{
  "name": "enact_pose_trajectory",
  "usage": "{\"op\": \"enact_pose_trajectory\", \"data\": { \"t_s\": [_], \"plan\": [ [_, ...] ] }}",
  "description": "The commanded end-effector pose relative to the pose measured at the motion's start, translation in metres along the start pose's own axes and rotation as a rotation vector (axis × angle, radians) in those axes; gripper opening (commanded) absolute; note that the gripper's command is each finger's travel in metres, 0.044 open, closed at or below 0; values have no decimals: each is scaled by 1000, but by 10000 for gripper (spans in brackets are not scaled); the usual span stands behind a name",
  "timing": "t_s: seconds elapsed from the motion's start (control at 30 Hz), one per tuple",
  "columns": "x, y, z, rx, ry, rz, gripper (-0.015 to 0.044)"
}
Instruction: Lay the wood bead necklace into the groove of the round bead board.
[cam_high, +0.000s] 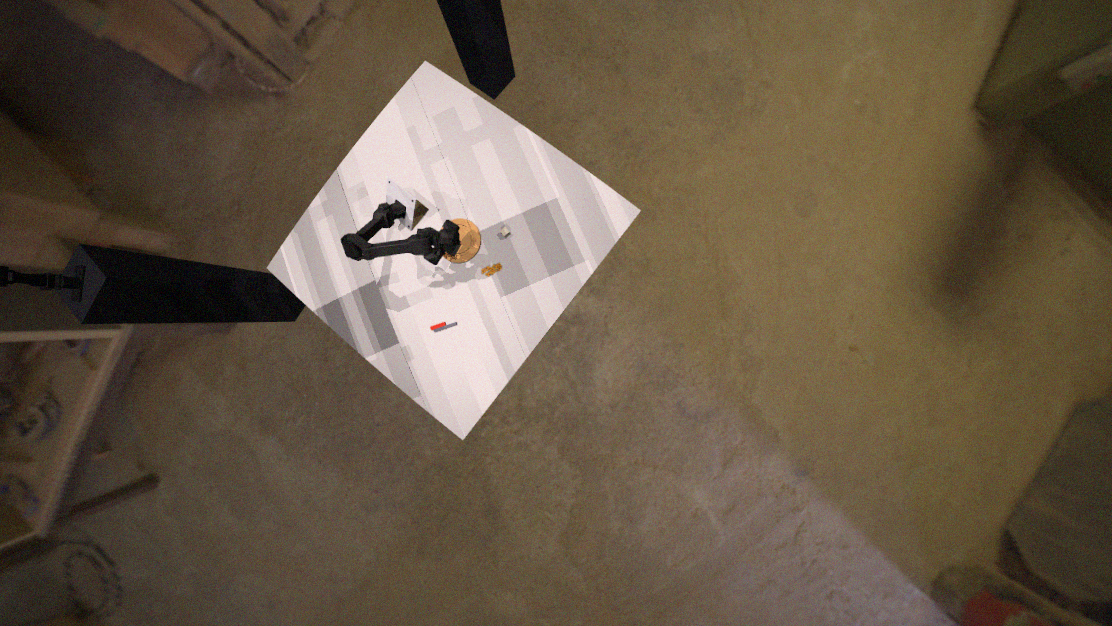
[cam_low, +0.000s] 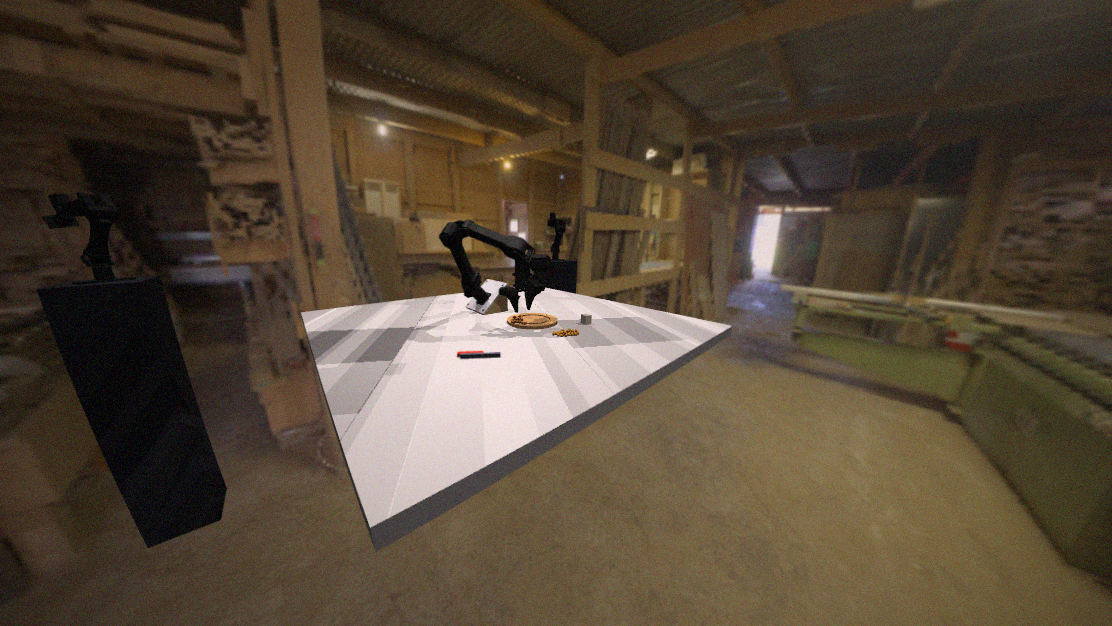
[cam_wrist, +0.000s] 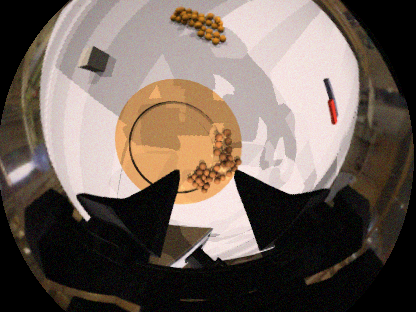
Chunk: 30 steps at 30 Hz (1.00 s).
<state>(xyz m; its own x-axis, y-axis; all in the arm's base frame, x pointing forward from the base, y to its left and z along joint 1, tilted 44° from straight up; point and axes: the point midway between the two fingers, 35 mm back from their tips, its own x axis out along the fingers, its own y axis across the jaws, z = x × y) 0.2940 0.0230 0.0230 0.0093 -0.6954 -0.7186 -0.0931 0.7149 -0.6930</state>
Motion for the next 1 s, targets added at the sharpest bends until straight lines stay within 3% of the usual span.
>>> {"op": "enact_pose_trajectory", "data": {
  "t_s": [0.0,0.97],
  "plan": [
    [-3,4,-8,17,5,2,125],
    [36,4,-8,17,5,1,120]
  ]
}}
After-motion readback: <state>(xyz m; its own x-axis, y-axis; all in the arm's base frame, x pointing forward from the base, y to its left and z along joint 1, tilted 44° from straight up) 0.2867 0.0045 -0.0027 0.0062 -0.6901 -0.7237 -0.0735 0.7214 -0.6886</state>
